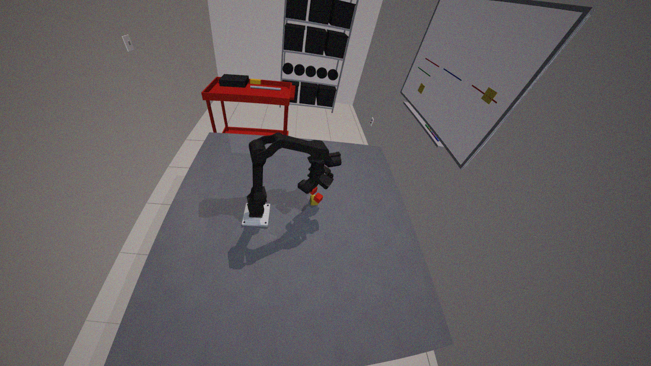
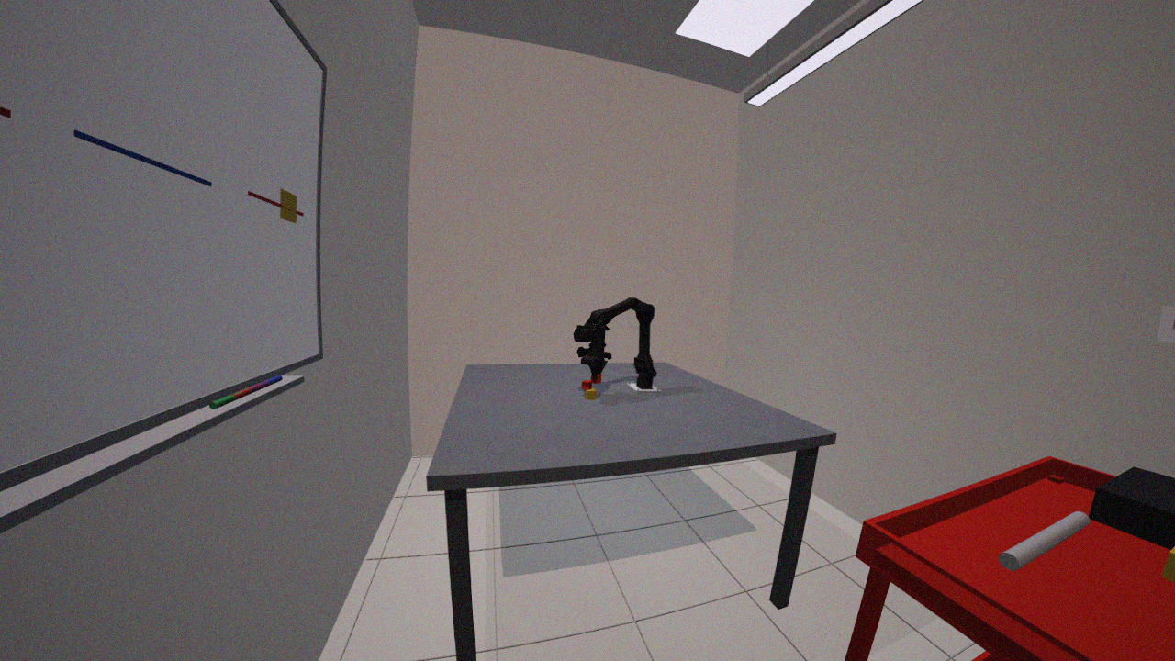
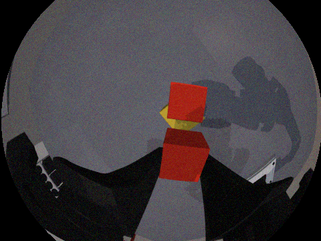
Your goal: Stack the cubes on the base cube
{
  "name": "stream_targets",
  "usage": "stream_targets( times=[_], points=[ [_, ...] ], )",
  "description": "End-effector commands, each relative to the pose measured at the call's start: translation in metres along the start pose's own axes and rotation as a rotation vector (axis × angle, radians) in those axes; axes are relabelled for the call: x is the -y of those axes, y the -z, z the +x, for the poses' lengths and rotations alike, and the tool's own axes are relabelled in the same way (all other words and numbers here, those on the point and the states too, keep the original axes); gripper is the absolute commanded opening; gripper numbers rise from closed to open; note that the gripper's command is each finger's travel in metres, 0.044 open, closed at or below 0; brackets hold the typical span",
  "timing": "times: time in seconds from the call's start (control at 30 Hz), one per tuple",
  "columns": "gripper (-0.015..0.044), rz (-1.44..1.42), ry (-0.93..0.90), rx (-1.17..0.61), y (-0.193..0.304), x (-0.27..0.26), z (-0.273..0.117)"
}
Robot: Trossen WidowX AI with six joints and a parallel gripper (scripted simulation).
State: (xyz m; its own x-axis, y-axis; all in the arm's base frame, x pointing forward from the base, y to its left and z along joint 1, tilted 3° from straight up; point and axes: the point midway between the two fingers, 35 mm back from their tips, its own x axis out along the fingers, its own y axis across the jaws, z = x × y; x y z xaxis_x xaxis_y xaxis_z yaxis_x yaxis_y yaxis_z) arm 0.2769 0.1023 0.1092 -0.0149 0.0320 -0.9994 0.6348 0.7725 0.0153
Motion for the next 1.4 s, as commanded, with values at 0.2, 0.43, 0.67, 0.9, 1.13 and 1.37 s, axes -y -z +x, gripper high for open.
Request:
stream_targets(
  times=[0.2,0.43,0.67,0.9,1.13,1.37],
  points=[
    [0.0105,0.005,0.000,-0.005,0.000,-0.001,0.014],
    [0.0105,0.005,0.000,-0.005,0.000,-0.001,0.028],
    [0.0105,0.005,0.000,-0.005,0.000,-0.001,0.029],
    [0.0105,0.005,0.000,-0.005,0.000,-0.001,0.031],
    [0.0105,0.005,0.000,-0.005,0.000,-0.001,0.031],
    [0.0131,0.005,0.000,-0.005,0.000,-0.001,0.031]
  ],
)
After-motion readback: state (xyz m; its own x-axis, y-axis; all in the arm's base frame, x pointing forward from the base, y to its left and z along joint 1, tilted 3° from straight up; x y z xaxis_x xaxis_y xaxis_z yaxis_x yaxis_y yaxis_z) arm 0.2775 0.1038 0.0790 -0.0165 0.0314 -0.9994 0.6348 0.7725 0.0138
